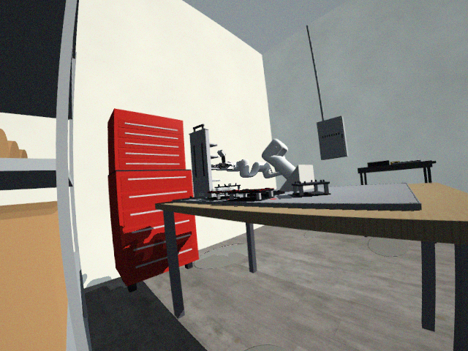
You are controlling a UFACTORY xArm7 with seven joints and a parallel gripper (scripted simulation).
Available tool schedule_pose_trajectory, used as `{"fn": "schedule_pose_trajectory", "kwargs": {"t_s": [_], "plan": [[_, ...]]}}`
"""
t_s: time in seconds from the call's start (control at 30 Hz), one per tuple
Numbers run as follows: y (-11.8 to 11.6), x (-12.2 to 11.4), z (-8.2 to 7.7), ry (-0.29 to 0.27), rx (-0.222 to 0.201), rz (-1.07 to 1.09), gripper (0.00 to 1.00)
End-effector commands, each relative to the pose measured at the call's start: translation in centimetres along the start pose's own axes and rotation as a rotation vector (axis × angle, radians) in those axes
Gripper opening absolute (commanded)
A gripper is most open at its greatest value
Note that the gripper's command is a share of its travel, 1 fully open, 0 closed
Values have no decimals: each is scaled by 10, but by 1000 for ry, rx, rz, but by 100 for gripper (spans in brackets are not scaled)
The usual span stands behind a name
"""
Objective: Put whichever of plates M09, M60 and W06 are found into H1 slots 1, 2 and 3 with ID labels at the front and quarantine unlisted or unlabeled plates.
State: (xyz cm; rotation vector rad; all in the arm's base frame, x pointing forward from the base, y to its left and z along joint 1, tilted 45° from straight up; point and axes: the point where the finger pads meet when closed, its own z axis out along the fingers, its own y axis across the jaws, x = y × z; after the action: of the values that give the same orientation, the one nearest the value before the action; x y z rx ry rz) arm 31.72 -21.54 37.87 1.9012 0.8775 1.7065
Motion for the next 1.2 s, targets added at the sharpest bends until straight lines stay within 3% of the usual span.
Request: {"fn": "schedule_pose_trajectory", "kwargs": {"t_s": [0.0,1.17], "plan": [[0,1,-7,0,0,-2,0],[0,1,-59,-1,0,-2,0]]}}
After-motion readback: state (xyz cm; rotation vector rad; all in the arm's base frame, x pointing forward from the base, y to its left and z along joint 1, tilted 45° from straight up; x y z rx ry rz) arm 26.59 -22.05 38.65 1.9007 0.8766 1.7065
